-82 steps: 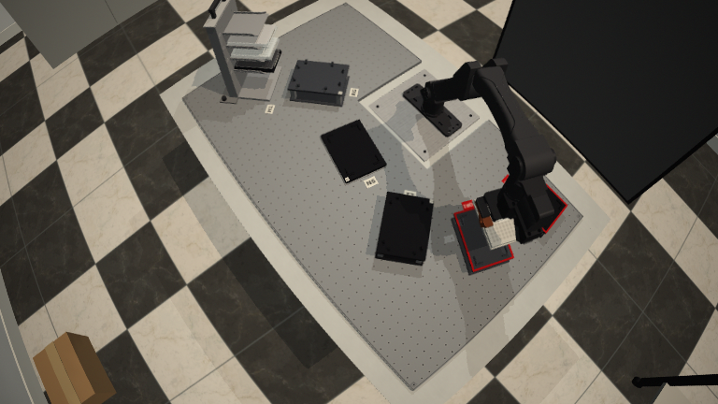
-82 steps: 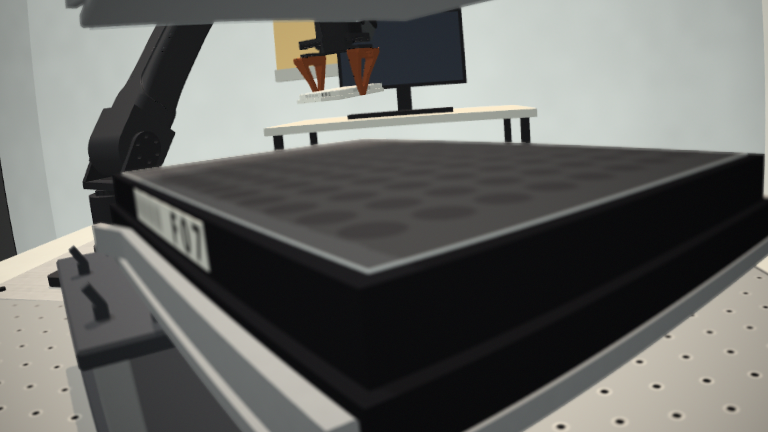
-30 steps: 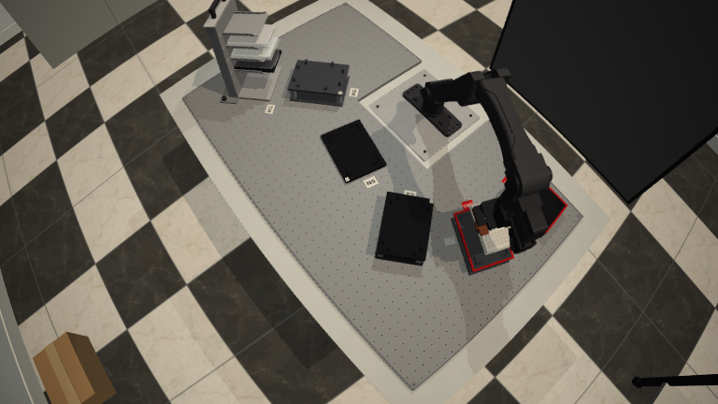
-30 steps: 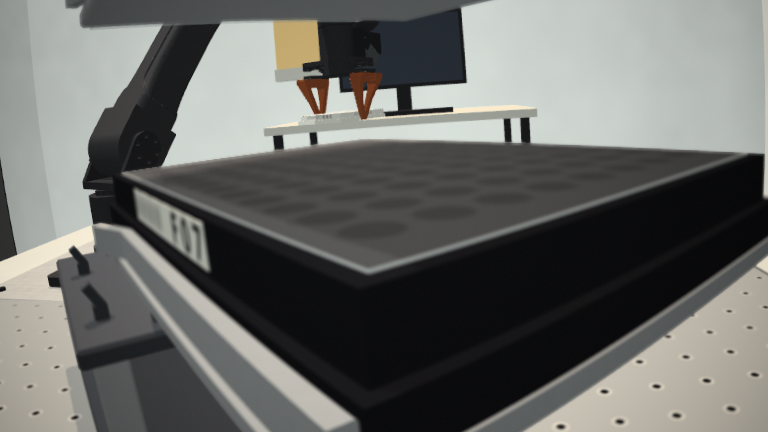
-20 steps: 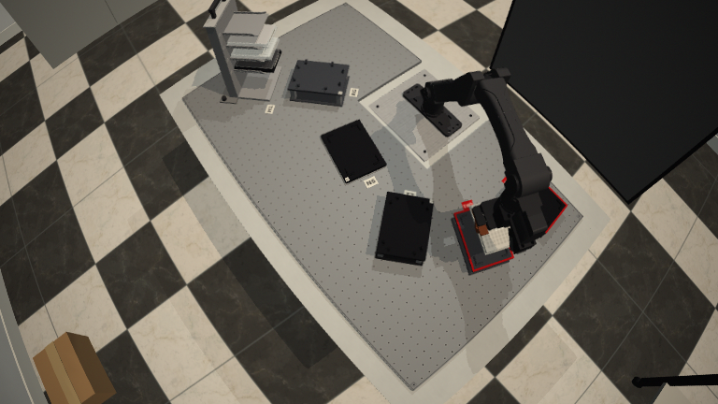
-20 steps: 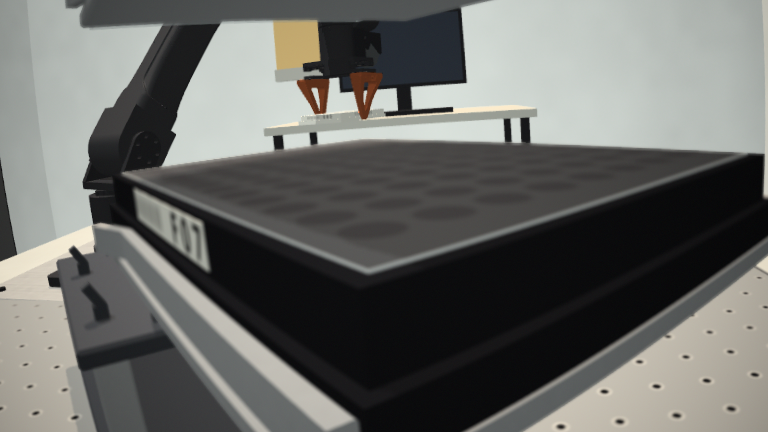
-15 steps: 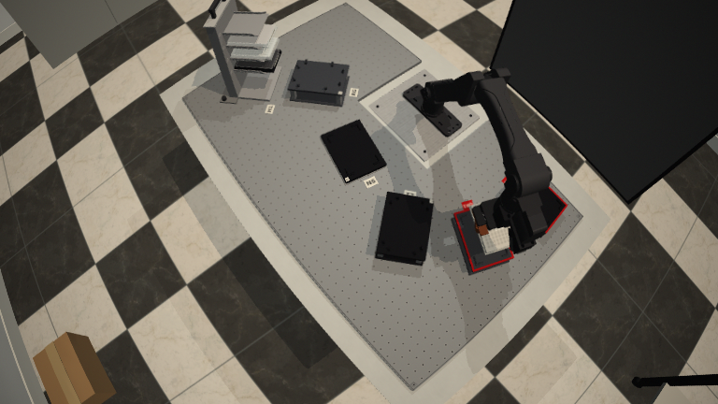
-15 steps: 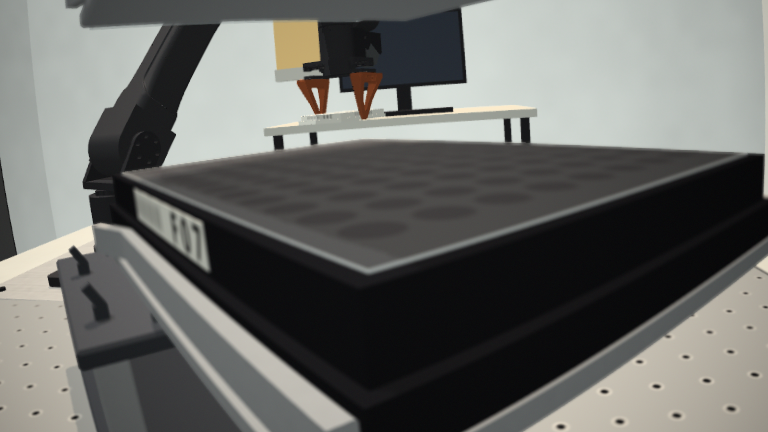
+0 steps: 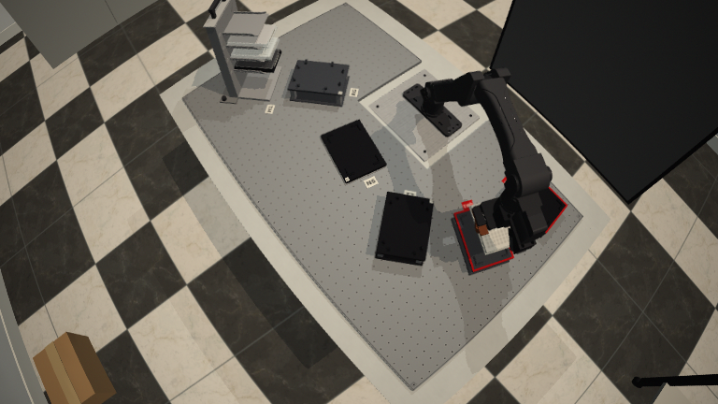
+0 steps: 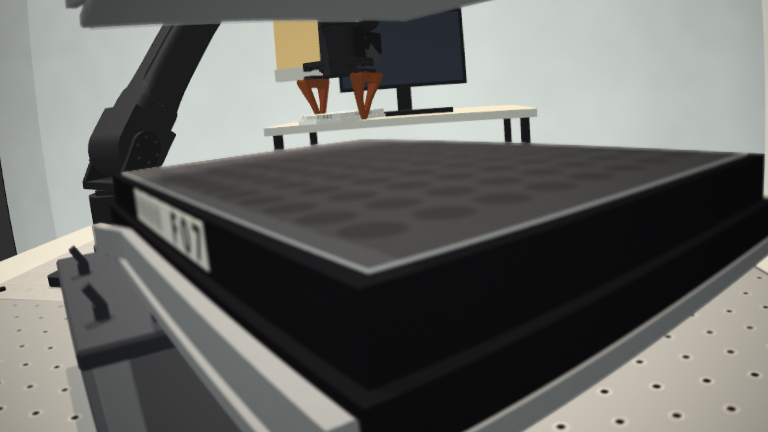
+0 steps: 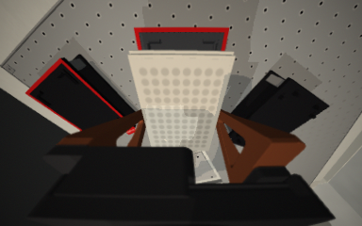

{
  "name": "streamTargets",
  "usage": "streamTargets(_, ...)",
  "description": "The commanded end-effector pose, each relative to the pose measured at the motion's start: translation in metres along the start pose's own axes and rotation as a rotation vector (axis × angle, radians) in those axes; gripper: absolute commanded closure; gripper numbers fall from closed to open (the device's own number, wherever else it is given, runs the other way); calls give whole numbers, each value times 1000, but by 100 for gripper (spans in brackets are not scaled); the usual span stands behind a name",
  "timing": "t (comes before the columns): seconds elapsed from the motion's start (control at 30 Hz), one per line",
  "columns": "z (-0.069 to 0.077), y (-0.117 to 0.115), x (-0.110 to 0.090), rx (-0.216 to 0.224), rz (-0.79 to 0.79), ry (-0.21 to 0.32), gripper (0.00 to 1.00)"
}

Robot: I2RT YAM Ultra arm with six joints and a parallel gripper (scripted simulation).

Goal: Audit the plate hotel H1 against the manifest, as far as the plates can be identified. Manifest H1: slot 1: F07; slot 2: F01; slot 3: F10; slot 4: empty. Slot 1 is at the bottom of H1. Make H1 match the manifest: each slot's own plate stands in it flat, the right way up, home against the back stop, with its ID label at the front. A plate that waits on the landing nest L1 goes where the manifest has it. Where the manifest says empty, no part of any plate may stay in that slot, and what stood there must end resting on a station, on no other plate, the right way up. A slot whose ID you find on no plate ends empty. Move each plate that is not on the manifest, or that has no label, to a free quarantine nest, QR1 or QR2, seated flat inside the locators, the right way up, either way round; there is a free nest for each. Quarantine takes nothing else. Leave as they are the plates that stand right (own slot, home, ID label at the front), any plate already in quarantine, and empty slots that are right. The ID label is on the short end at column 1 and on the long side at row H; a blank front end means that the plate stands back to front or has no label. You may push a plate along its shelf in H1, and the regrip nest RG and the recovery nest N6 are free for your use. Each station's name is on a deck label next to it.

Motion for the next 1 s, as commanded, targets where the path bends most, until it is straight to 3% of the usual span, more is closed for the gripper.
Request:
streamTargets(0.0,22,-3,3,-5,1,-66,14)
streamTargets(0.13,21,-3,6,-6,1,-81,14)
streamTargets(0.2,9,-2,0,-3,1,-38,14)
streamTargets(0.33,12,-3,4,-5,0,-63,14)
streamTargets(0.47,3,-3,0,-3,0,-39,14)
streamTargets(0.53,3,-3,0,-3,0,-39,14)
streamTargets(0.57,14,-4,7,-6,-1,-81,14)
streamTargets(0.63,12,-4,7,-6,-1,-81,14)
streamTargets(0.73,-1,-3,0,-3,-1,-38,14)
streamTargets(0.87,2,-4,4,-5,-2,-61,14)
streamTargets(0.97,-5,-4,1,-3,-2,-38,14)
Point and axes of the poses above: the point where the finger pads meet when closed, its own z axis back along the fingers, its own y axis across the jaws, x = y × z, the point moved 4 cm from there along z, back along the fingers, and after that the axes turned 4 degrees about z, right-handed, at the moved point
